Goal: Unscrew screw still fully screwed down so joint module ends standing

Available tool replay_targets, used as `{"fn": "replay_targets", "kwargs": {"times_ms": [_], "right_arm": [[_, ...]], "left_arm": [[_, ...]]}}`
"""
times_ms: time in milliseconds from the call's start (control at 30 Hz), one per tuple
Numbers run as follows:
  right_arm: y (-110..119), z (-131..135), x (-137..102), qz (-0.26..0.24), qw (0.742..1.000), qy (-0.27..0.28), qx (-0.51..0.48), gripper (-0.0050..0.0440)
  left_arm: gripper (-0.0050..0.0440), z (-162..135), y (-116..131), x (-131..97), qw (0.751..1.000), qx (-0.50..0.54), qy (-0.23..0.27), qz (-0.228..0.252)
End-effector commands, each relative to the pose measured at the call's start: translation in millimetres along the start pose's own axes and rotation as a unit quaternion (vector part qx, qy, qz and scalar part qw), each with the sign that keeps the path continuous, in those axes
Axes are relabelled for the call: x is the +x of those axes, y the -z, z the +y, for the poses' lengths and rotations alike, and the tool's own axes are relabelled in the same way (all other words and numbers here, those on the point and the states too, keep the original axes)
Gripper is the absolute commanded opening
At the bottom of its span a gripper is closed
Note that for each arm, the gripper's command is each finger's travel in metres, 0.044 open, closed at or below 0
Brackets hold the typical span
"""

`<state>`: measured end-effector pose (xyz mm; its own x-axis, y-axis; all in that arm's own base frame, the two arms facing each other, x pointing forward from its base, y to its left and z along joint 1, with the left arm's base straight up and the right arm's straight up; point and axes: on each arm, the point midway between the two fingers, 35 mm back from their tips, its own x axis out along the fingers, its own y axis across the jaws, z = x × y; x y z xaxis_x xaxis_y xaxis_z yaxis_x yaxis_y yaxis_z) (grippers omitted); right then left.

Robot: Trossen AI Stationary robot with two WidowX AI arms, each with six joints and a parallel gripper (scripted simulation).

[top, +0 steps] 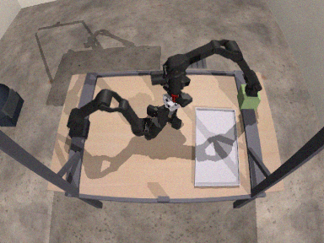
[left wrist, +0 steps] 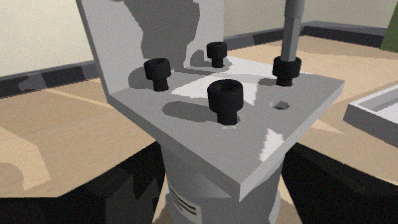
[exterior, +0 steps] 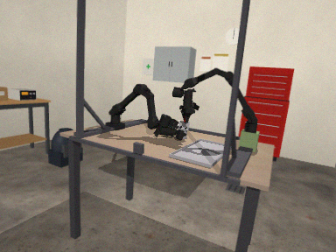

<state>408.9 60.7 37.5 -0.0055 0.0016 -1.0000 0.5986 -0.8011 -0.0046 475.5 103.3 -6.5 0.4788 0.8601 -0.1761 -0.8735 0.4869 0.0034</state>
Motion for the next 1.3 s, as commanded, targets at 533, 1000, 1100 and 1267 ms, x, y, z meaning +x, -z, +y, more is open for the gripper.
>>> {"fn": "replay_targets", "kwargs": {"times_ms": [533, 1000, 1100, 1267], "right_arm": [[4.3, 3.8, -14.1, 0.018, 0.992, -0.008, 0.127, 0.025], [4.3, 3.8, -14.1, 0.018, 0.992, -0.008, 0.127, 0.025], [4.3, 3.8, -14.1, 0.018, 0.992, -0.008, 0.127, 0.025], [6.3, 5.0, -15.7, 0.02, 0.992, -0.01, 0.128, 0.025]], "left_arm": [[0.0245, -3.0, -11.2, 1.6, 1.0, -0.013, 0.001, -0.007], [0.0245, -3.0, -11.2, 1.6, 1.0, -0.013, 0.001, -0.007], [0.0245, -3.0, -11.2, 1.6, 1.0, -0.013, 0.001, -0.007], [0.0245, -3.0, -11.2, 1.6, 1.0, -0.013, 0.001, -0.007]]}}
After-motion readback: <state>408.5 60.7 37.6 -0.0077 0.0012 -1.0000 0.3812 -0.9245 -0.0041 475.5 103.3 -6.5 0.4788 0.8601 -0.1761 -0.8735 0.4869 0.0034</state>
